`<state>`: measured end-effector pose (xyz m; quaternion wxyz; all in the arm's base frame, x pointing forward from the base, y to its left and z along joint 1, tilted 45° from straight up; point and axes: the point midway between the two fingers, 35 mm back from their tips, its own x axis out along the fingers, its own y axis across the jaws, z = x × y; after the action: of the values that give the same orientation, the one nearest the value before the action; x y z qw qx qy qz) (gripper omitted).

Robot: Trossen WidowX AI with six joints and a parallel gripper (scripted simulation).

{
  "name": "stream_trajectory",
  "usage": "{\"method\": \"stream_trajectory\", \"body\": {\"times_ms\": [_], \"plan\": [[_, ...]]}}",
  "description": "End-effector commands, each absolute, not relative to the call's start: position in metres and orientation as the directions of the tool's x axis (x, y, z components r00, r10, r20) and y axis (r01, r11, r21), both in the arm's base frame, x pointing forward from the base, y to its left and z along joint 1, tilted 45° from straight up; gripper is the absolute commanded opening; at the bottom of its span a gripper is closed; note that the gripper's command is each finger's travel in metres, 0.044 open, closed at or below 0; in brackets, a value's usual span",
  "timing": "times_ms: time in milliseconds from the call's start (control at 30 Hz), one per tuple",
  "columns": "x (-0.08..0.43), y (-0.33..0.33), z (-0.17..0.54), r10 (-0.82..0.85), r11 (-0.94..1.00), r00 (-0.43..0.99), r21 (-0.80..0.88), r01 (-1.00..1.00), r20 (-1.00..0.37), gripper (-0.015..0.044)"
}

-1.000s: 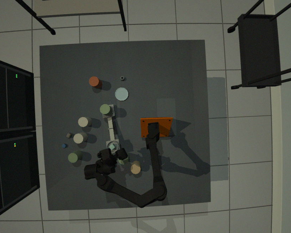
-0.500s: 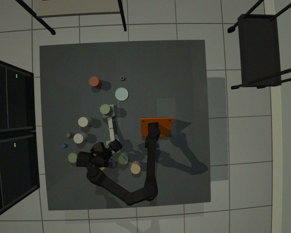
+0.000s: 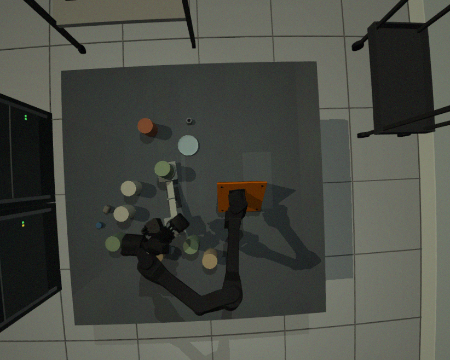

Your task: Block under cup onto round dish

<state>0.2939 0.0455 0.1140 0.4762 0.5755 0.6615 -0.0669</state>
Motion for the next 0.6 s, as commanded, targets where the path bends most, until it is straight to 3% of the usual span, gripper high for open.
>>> {"method": "stream_trajectory", "body": {"times_ms": [0, 533, 567], "plan": [[0.295, 0.051, 0.109, 0.702, 0.322, 0.117, 0.459, 0.828, -0.703, 0.026], [0.297, 0.068, 0.093, 0.703, 0.321, 0.117, 0.461, 0.827, -0.701, 0.026], [0.297, 0.068, 0.093, 0.703, 0.321, 0.117, 0.461, 0.827, -0.701, 0.0234]]}}
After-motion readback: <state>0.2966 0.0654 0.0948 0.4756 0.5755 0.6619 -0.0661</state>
